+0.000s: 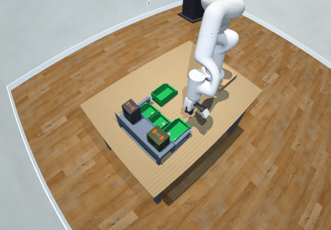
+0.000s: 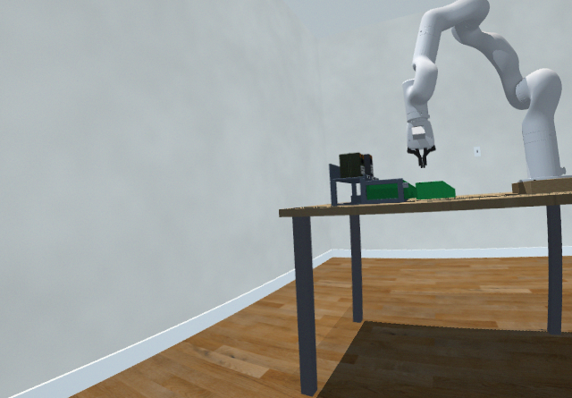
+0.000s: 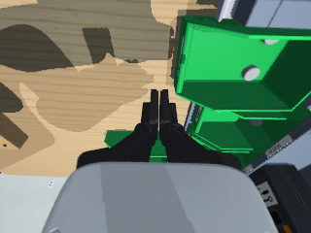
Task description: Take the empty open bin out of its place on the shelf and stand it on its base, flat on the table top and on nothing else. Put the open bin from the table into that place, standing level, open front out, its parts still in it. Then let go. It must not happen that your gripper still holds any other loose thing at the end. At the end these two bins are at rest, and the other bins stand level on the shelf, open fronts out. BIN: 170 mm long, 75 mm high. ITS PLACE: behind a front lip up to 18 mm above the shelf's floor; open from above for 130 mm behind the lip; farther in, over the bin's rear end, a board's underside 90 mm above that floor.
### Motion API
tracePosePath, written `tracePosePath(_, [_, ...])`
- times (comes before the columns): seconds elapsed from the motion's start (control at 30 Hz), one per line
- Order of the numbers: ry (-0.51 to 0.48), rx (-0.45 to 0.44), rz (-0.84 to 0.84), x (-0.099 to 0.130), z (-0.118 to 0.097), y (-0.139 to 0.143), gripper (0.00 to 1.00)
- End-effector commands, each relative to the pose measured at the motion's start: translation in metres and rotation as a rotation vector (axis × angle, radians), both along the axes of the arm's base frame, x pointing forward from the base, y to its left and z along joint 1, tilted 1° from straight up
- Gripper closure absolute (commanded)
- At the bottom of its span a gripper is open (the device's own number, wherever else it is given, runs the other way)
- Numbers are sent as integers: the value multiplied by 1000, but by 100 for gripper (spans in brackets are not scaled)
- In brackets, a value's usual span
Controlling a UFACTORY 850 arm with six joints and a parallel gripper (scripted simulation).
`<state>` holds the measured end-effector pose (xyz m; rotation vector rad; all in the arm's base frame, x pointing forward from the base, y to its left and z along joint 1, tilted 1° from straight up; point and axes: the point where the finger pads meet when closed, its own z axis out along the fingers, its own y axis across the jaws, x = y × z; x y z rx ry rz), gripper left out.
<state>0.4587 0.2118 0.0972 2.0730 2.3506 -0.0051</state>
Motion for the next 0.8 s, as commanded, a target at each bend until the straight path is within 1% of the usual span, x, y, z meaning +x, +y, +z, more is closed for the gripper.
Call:
tracePosePath(0.0, [-2,-4,-1,1,1,0,100])
tracePosePath(0.47, [-2,-4,-1,1,0,0,100])
tracePosePath(0.77, [-3,-6,-1,1,-6,0,100])
